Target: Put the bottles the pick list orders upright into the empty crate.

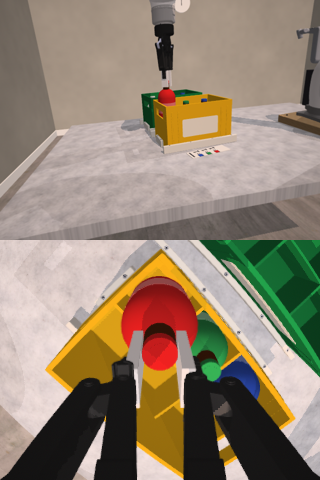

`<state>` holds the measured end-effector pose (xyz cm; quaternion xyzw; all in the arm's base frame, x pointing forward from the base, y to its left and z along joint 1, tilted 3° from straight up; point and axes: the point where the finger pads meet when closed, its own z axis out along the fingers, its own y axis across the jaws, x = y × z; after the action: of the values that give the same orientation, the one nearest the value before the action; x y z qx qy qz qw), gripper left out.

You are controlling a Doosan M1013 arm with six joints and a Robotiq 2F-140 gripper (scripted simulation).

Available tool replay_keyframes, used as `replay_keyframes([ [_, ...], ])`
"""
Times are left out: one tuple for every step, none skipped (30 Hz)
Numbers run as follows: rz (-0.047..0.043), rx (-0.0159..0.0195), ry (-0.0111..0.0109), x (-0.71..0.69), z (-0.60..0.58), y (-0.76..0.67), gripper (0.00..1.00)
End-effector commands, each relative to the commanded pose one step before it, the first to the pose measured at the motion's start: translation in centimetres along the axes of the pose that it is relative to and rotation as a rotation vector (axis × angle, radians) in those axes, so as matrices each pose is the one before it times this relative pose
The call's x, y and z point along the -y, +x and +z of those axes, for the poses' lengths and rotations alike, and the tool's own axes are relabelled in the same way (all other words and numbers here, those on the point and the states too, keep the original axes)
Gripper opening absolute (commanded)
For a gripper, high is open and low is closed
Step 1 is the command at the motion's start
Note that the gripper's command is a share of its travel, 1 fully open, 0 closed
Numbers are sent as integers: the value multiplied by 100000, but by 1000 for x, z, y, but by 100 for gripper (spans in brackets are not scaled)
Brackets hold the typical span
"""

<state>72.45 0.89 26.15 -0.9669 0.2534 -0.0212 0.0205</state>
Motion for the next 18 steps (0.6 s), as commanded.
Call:
replay_keyframes([
  [-1, -5, 24, -2, 249, -3, 0],
  [0, 0, 0, 0, 100, 0, 0],
  [0, 0, 0, 0, 100, 0, 0],
  [0, 0, 0, 0, 100, 0, 0],
  [0, 0, 0, 0, 100, 0, 0],
  [0, 0, 0, 0, 0, 0, 0],
  [0, 0, 0, 0, 0, 0, 0],
  [0, 0, 0, 0, 100, 0, 0],
  [0, 0, 0, 0, 100, 0, 0],
  [0, 0, 0, 0, 100, 0, 0],
  [0, 0, 0, 0, 100, 0, 0],
  [0, 0, 0, 0, 100, 0, 0],
  [0, 0, 0, 0, 100, 0, 0],
  [0, 0, 0, 0, 100, 0, 0],
  [0, 0, 0, 0, 100, 0, 0],
  [0, 0, 0, 0, 100, 0, 0],
  [0, 0, 0, 0, 100, 0, 0],
  [0, 0, 0, 0, 100, 0, 0],
])
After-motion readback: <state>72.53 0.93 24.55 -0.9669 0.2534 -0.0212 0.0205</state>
